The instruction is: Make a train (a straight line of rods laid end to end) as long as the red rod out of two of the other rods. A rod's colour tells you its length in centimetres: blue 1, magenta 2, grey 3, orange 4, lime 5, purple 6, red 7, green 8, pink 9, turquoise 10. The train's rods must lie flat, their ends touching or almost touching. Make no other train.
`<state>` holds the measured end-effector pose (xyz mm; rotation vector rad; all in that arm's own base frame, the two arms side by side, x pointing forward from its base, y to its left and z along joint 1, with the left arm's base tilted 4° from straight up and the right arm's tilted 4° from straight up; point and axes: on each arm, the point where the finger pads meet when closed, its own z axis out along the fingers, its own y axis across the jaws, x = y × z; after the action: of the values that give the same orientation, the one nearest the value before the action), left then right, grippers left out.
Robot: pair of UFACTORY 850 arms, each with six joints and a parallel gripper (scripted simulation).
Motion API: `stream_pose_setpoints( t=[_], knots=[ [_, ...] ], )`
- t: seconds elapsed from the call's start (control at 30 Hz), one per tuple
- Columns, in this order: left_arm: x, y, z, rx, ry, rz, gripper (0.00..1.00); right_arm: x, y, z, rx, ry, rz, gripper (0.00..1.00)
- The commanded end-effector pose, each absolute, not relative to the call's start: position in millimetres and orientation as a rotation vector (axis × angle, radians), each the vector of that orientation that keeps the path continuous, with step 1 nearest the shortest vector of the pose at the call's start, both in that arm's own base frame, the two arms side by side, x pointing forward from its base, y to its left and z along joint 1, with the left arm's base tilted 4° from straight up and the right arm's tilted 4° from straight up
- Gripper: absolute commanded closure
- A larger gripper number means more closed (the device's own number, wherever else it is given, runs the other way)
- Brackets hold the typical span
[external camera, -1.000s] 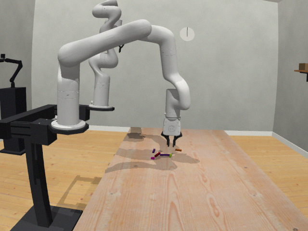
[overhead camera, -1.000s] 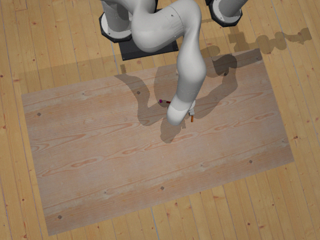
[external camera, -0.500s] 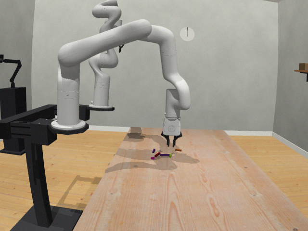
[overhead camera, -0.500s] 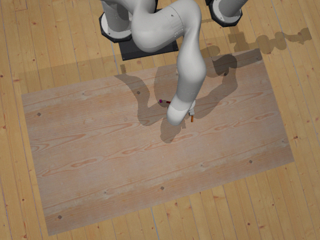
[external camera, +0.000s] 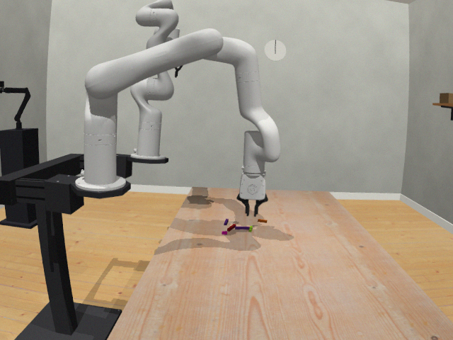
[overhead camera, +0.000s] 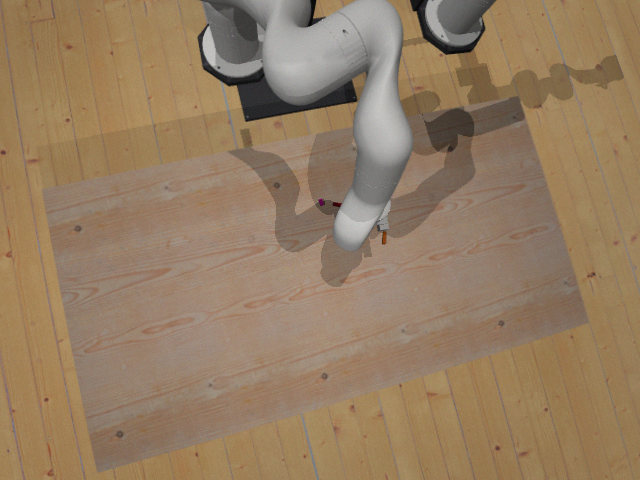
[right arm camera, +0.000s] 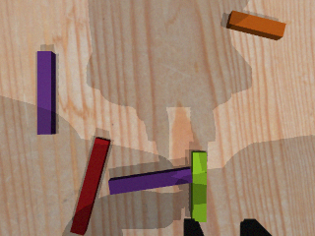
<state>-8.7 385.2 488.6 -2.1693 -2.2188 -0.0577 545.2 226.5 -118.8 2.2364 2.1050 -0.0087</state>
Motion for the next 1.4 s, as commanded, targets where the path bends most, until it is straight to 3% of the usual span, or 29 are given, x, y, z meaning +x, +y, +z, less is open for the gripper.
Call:
stream_pose_setpoints(
  t=[0.0,1.37],
  knots=[
    [-9,385,489,-2.168,-2.218,-0.059,0.00,546,227,-120,2.236,2.104,-0.006,0.74],
    [-9,385,489,-2.168,-2.218,-0.059,0.00,547,224,-167,2.235,2.104,-0.006,0.74]
  ],
)
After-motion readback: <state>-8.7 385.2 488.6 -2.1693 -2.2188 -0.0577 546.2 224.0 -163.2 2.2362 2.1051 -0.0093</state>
